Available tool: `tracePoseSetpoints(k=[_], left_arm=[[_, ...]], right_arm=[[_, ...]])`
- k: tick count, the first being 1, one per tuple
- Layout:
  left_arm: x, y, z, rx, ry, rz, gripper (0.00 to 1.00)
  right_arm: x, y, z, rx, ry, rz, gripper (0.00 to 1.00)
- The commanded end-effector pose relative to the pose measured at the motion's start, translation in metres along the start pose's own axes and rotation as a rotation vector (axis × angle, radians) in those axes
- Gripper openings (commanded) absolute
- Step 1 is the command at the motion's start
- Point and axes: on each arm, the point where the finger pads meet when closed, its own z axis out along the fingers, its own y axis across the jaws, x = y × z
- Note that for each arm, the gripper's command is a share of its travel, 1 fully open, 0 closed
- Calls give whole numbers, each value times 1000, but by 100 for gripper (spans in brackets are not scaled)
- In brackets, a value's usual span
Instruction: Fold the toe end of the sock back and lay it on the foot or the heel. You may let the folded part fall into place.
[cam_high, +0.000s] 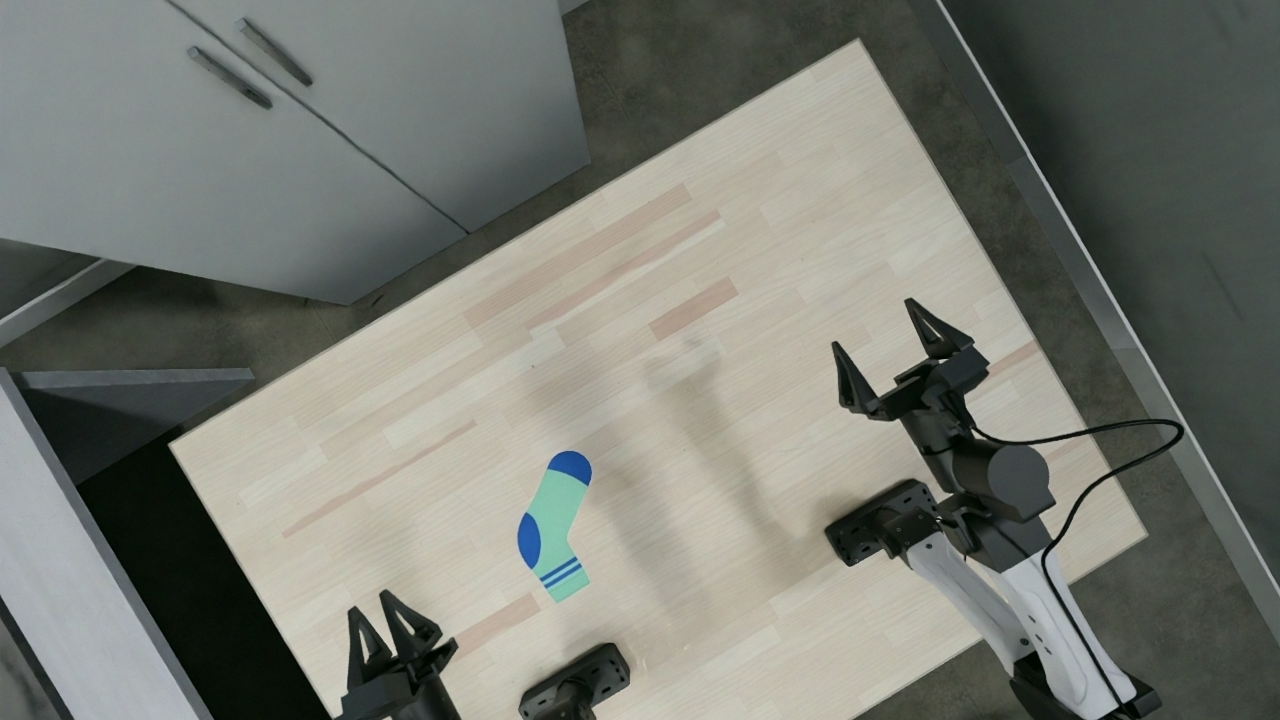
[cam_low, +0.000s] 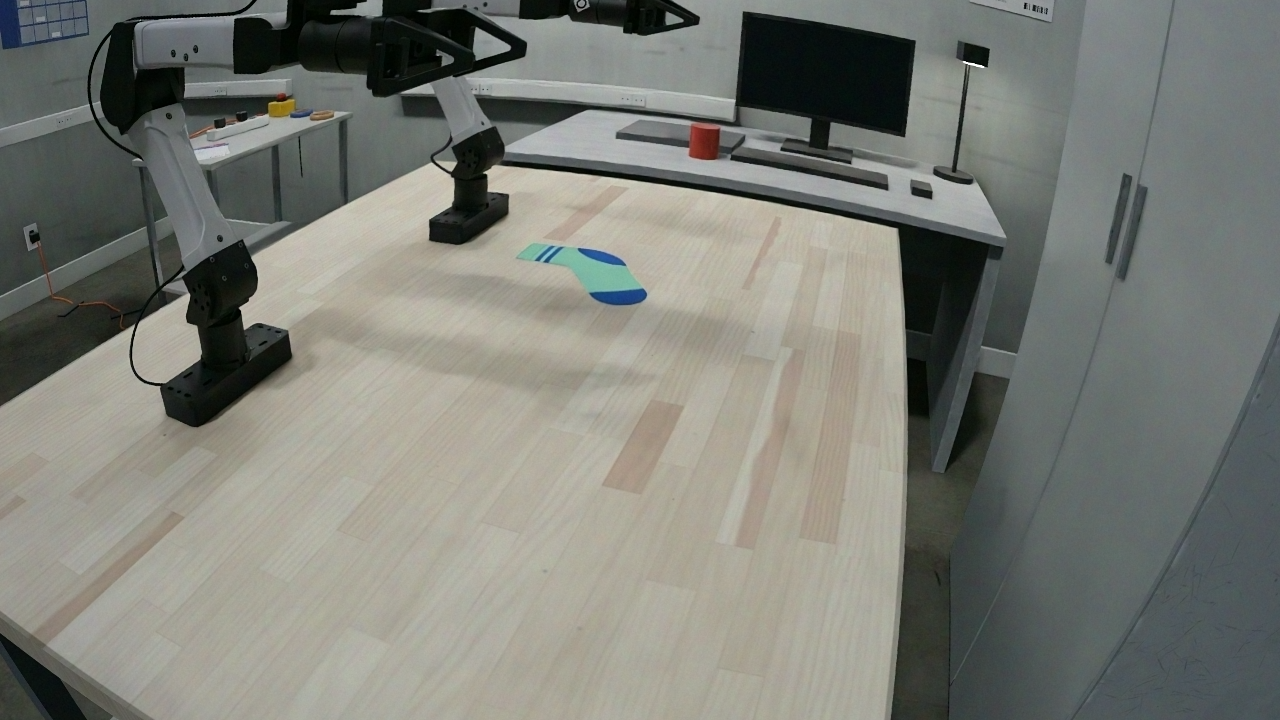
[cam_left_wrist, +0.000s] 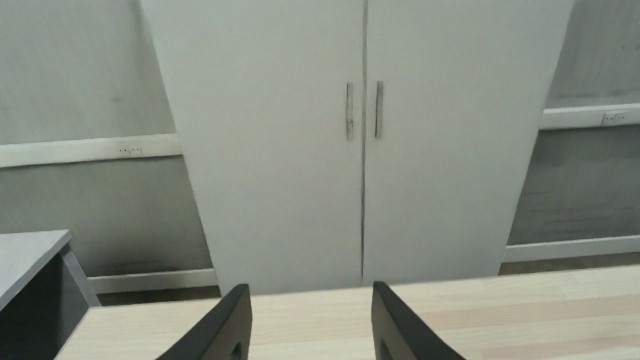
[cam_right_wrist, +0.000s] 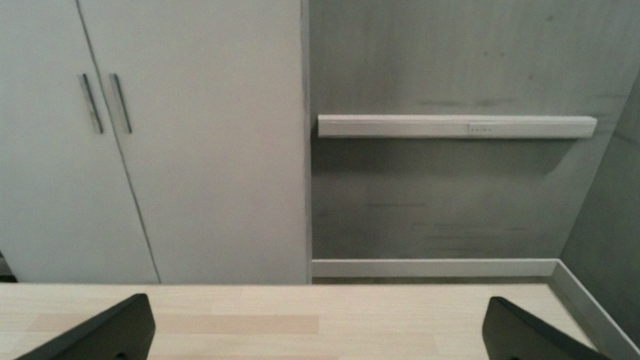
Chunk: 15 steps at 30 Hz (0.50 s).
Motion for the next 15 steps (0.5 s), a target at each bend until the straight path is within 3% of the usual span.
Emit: tracePoseSetpoints(k=[1,5,7,15], left_arm=[[-54,18,-3,-53,-169,-83,38],[-48,17,-3,-54,-139,-62,38],[-67,13,-17,-46,-198,-32,38],[-46,14,-12,-33,-117,-33,38]], right_arm=[[-14,1,-4,-3,-36,-5,100],[-14,1,-4,-3,-36,-5,100],[-14,1,-4,-3,-36,-5,100],[-14,1,-4,-3,-36,-5,100]])
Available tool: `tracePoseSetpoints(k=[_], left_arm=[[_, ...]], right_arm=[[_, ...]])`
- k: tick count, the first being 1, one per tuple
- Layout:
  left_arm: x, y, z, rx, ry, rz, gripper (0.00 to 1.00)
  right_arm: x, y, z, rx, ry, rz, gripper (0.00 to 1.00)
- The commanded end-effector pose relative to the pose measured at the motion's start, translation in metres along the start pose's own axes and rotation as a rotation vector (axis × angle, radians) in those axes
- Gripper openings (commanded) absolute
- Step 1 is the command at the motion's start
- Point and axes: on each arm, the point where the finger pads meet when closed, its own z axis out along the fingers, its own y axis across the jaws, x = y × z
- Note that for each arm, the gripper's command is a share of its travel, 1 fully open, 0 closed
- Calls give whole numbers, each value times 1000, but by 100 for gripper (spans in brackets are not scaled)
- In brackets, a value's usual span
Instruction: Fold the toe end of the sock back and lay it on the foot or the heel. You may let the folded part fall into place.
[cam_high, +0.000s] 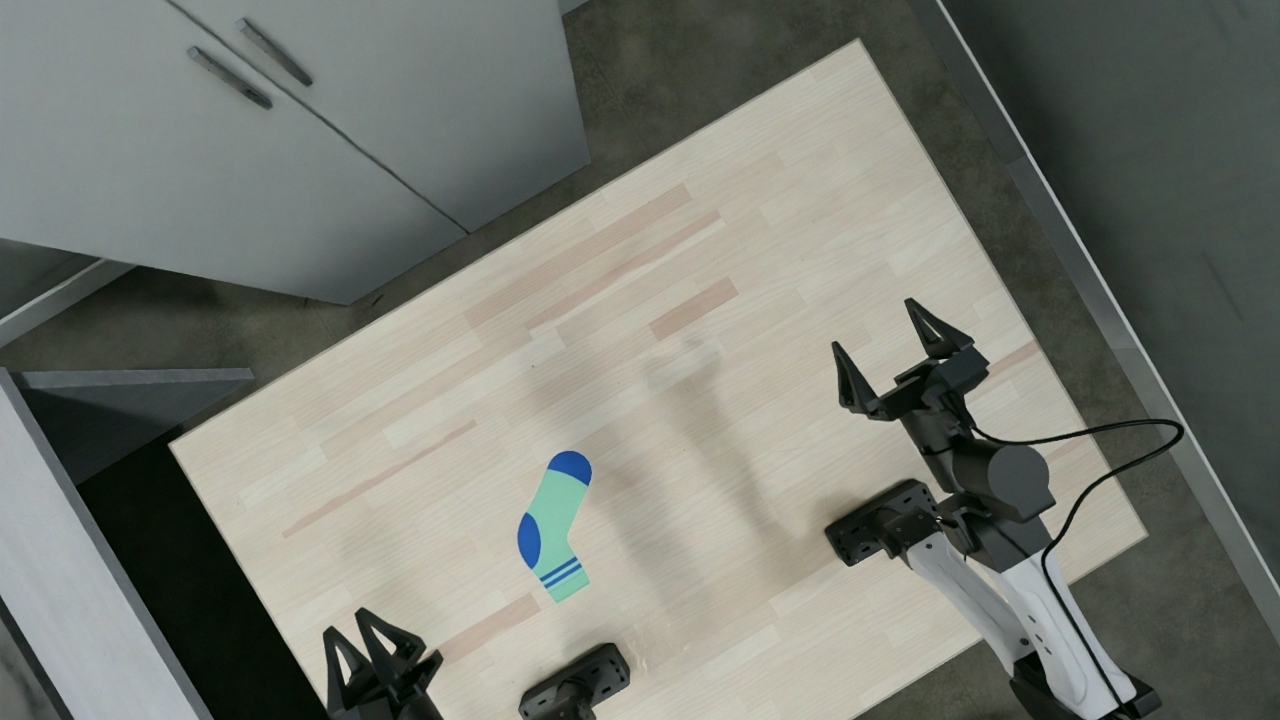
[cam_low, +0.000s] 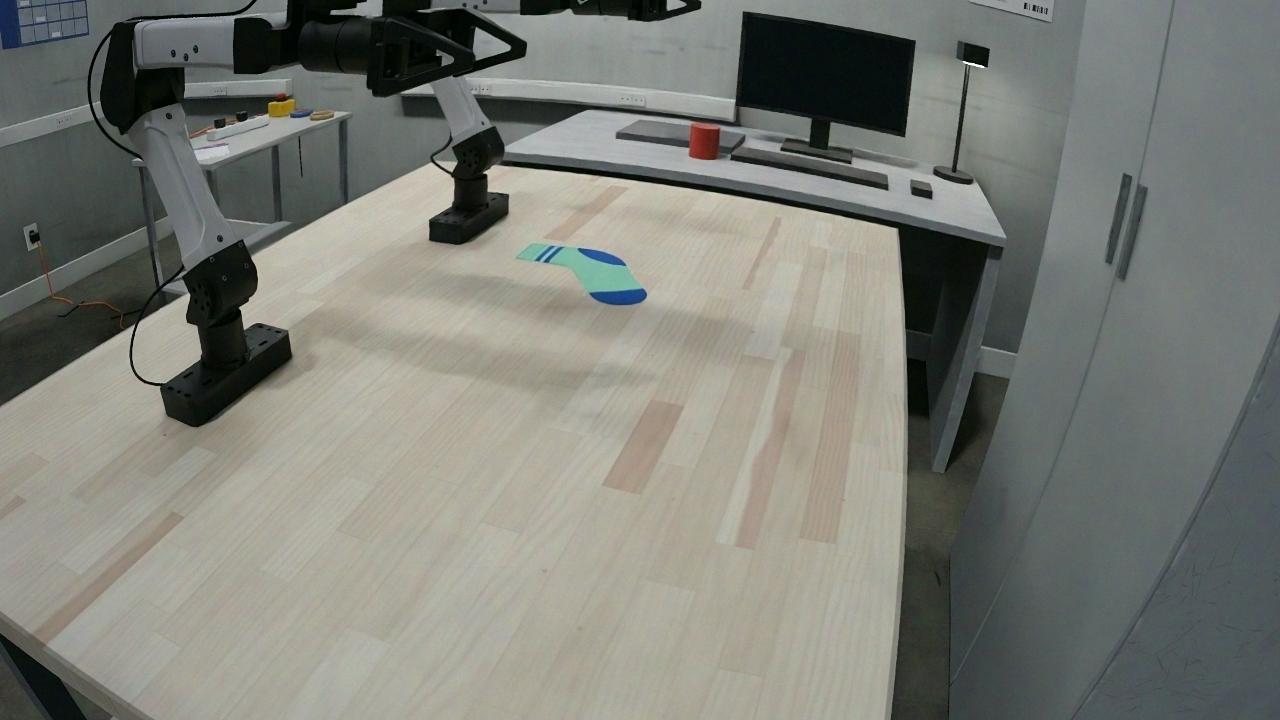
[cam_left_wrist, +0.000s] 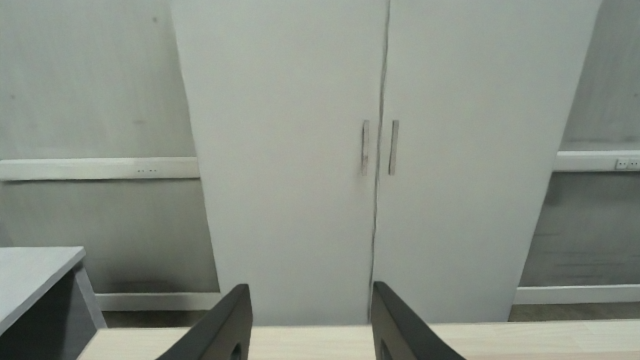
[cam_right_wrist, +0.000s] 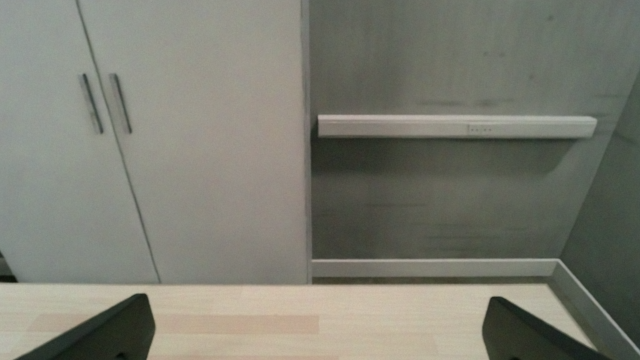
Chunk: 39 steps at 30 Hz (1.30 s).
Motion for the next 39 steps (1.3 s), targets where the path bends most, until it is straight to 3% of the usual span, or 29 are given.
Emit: tracePoseSetpoints(k=[1,12,13,14,17,19,20,34,39], left_arm=[[-20,0,-7,12,-39,5,38],[-11,-1,-9,18,-5,0,38],[-20,-3,-9,20,-40,0,38],[-2,0,-8,14,11,-2,38],[9,1,-7,13,35,-4,38],[-4,-2,-4,20,0,-3,38],[11,-9,5,38,63,-29,33],[71,-39,38,37,372,-239,33],[100,-64,48,65,514,-314,33]], right_arm=[[-14,1,-4,-3,-36,-5,100],[-14,1,-4,-3,-36,-5,100],[-14,1,-4,-3,-36,-5,100],[-14,1,-4,-3,-36,-5,100],[-14,1,-4,-3,-36,-5,100],[-14,1,-4,-3,-36,-5,100],[-14,1,-4,-3,-36,-5,100],[-14,1,-4,-3,-36,-5,100],[-14,1,-4,-3,-36,-5,100]])
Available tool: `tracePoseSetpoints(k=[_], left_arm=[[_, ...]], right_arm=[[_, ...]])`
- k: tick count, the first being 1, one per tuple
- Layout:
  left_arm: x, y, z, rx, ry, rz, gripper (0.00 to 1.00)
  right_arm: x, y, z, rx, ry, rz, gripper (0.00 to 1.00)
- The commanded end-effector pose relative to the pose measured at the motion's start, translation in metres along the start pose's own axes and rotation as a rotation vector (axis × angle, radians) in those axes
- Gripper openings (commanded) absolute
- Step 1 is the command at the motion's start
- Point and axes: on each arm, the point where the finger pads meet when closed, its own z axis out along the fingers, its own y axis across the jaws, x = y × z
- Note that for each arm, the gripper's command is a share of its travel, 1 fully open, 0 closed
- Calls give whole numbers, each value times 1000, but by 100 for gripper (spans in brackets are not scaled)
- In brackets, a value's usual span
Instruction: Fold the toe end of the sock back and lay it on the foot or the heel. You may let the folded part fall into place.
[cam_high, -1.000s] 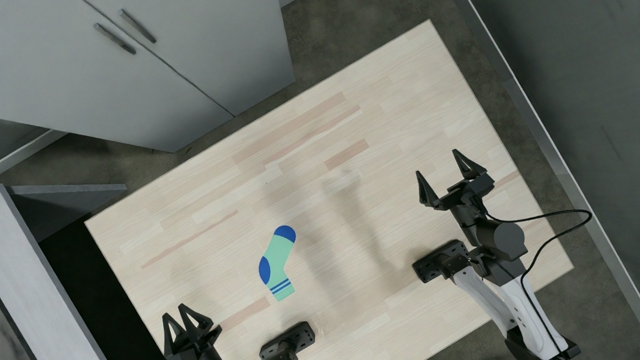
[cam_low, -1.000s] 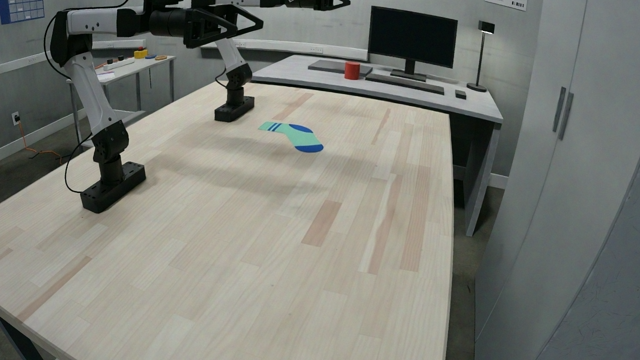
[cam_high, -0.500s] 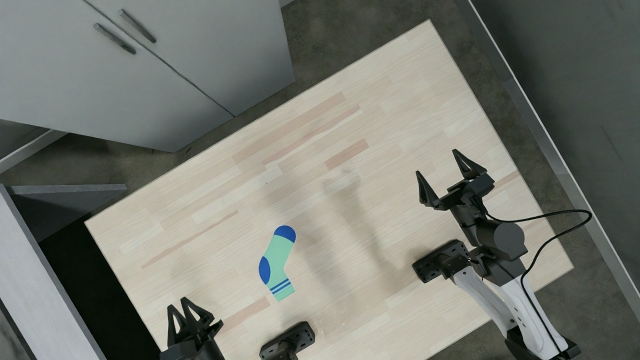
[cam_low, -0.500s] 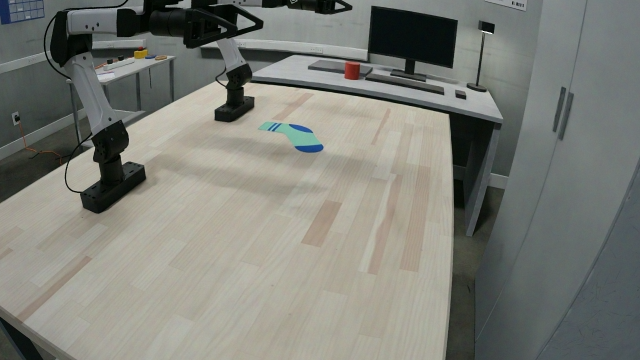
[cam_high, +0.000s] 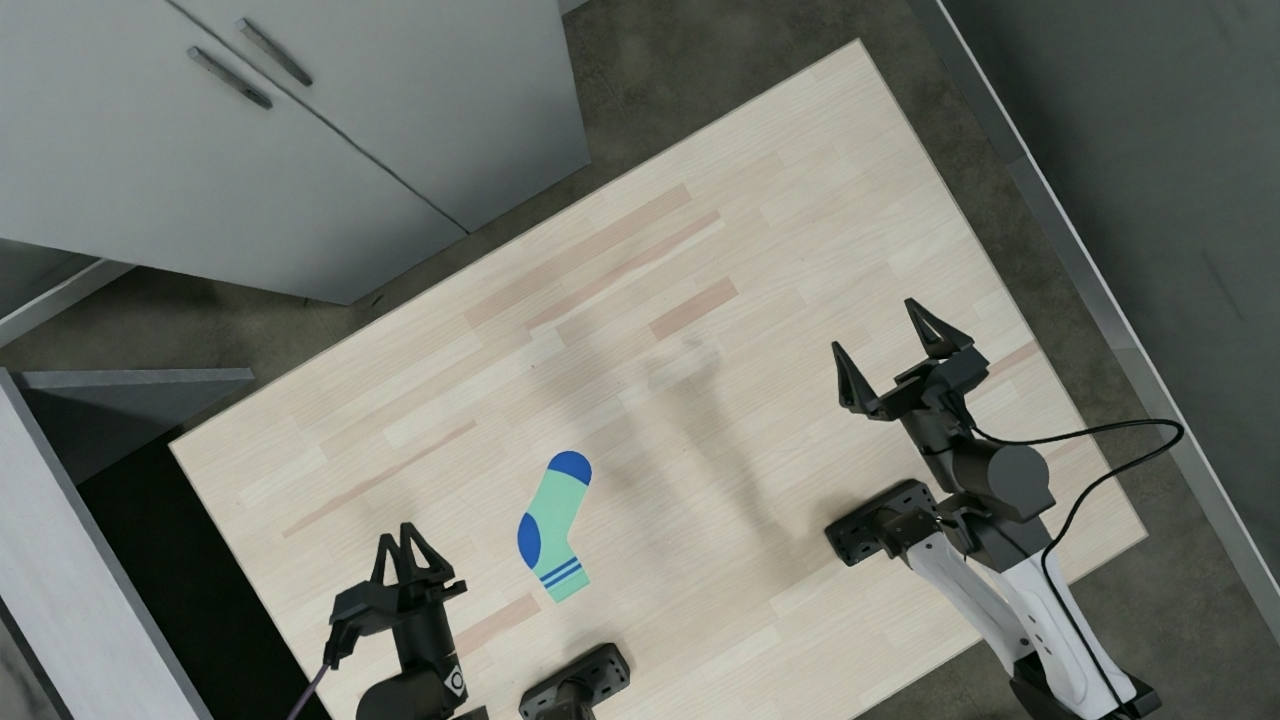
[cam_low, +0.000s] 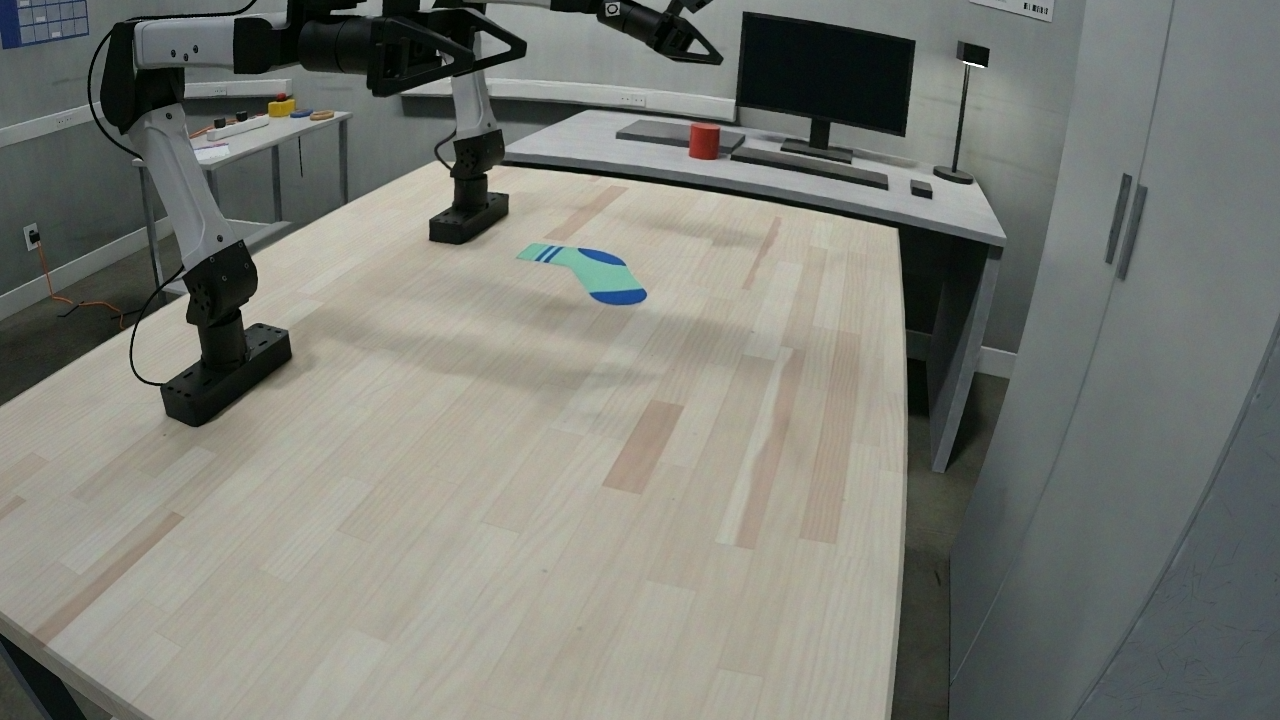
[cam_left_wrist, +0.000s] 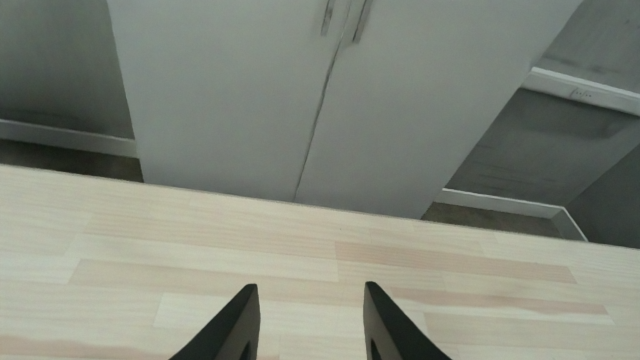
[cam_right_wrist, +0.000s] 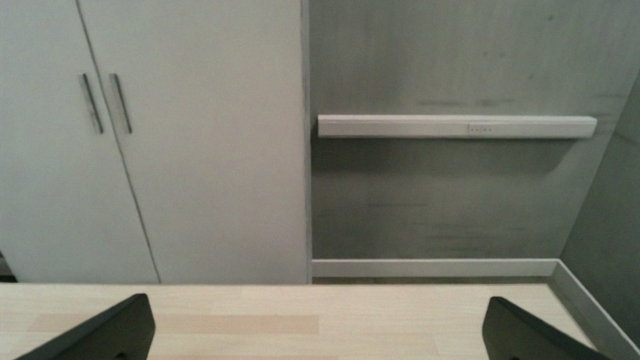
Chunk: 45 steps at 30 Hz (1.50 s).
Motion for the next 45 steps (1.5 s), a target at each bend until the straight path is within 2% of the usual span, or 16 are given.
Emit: tracePoseSetpoints(k=[1,5,9,20,22,24,26,38,41,45], left_arm=[[24,-13,11,4,155,-90,33],[47,-23,26,-11,262,-145,33],[55,-22,33,-49,297,-164,33],[127,-53,58,-130,595,-291,33],[140,-53,61,-184,630,-300,33],[140,-53,61,-184,630,-300,33],[153,-58,63,-196,688,-328,33],[239,-82,61,-445,958,-389,33],[245,-82,60,-473,973,-390,33],[270,-84,56,-588,1028,-391,33]], right_arm=[[-14,1,-4,-3,-36,-5,100],[-14,1,-4,-3,-36,-5,100],[-14,1,-4,-3,-36,-5,100],[-14,1,-4,-3,-36,-5,100],[-14,1,-4,-3,-36,-5,100],[-14,1,-4,-3,-36,-5,100],[-14,1,-4,-3,-36,-5,100],[-14,1,-4,-3,-36,-5,100],[-14,1,-4,-3,-36,-5,100],[-14,1,-4,-3,-36,-5,100]])
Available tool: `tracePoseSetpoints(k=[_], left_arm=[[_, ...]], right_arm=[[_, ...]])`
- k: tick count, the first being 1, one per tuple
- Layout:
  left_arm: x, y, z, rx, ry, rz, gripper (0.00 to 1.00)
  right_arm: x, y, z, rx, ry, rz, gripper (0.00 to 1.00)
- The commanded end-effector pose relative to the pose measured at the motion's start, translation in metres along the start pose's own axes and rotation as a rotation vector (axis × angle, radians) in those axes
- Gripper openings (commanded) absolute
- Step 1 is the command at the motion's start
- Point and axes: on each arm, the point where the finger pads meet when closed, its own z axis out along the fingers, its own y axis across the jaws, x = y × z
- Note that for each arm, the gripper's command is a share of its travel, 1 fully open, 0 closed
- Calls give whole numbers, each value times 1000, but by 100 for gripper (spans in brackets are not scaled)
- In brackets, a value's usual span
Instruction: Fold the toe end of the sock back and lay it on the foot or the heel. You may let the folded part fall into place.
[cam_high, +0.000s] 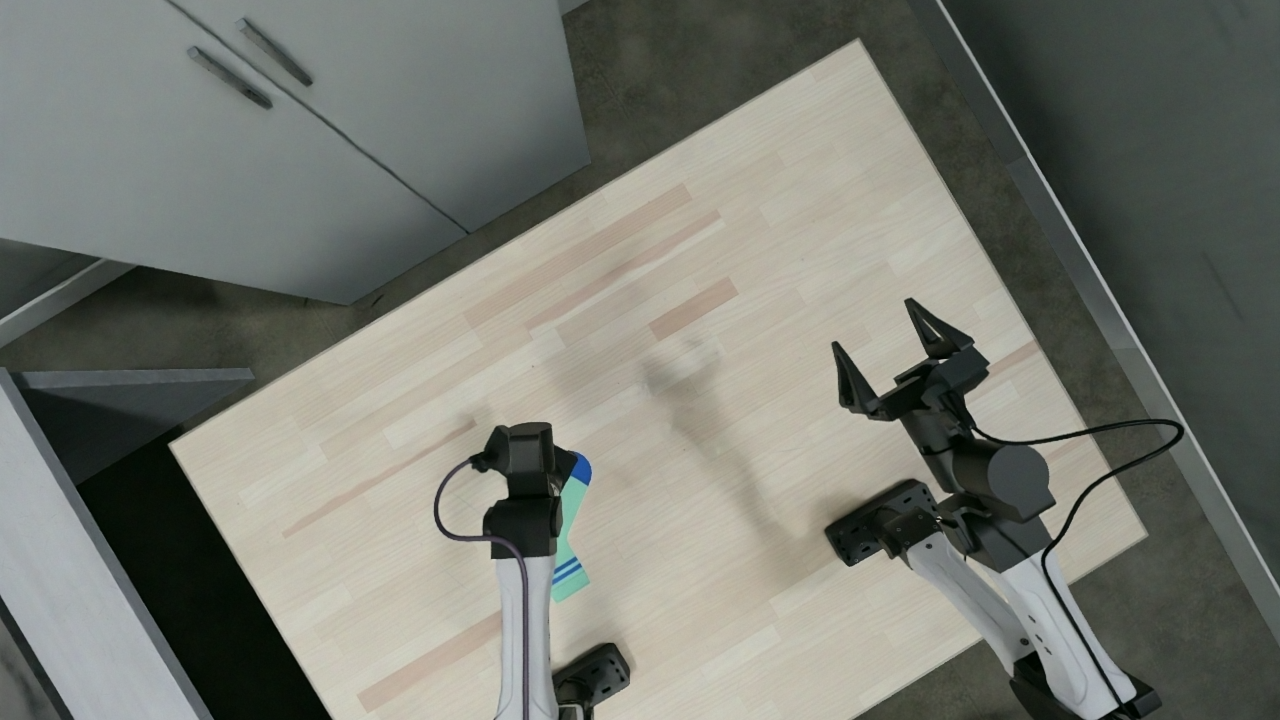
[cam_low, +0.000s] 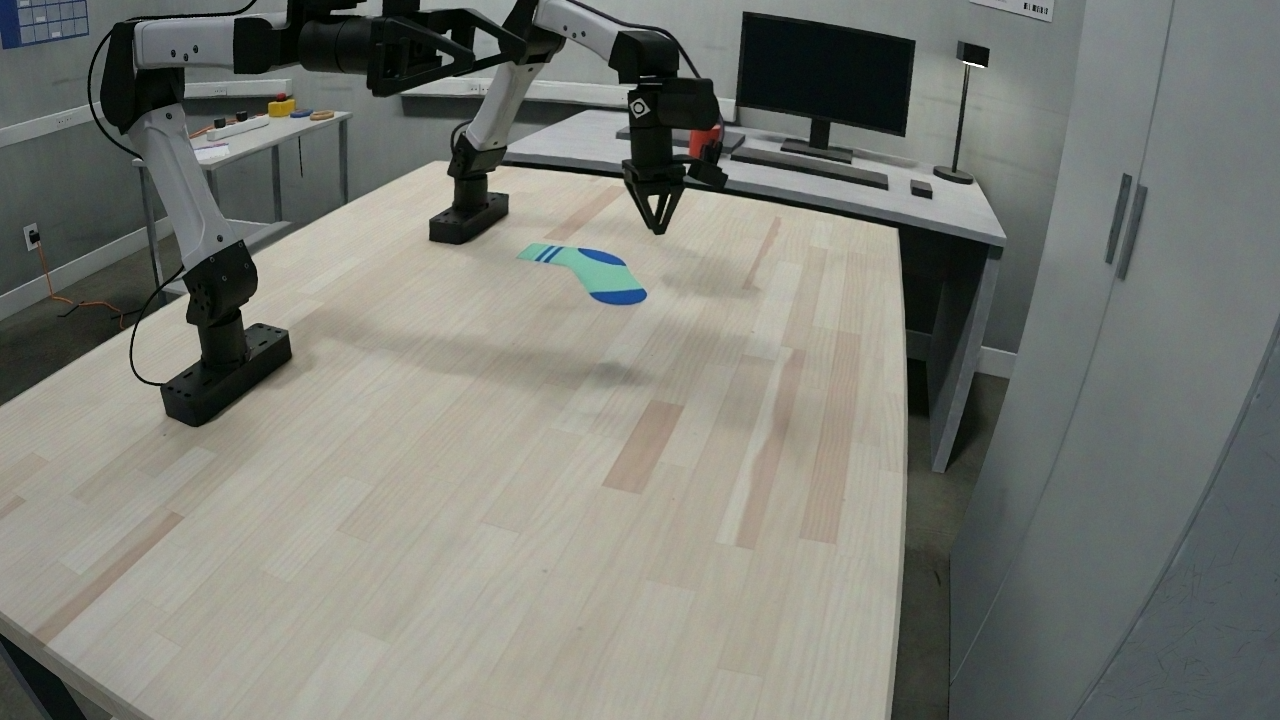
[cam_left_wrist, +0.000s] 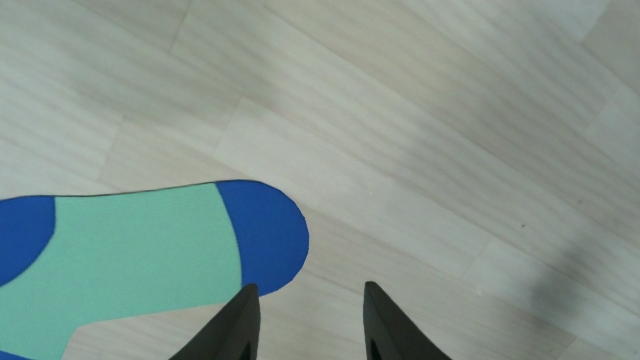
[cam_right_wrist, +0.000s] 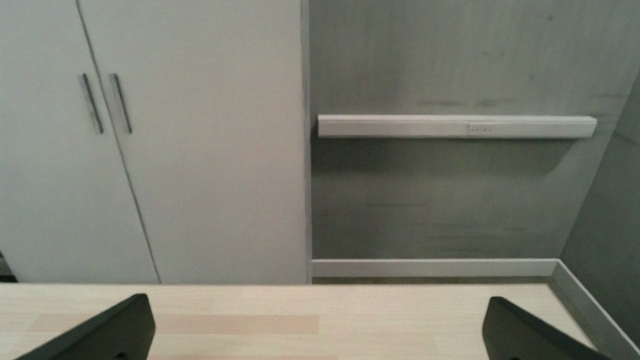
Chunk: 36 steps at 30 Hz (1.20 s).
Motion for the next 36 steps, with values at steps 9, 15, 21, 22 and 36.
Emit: tracePoseSetpoints(k=[9,15,21,22,36], left_arm=[[32,4,19,-211,79,-124,33],[34,5,34,-213,115,-114,33],[31,3,9,-157,77,-114,33],[29,-1,8,-147,72,-114,33],[33,4,94,-170,65,-111,33]], right_arm=[[-14,1,-4,-3,-36,-5,100],[-14,1,-4,-3,-36,-5,100],[-14,1,-4,-3,-36,-5,100],[-14,1,-4,-3,-36,-5,100],[-14,1,-4,-3,-36,-5,100]])
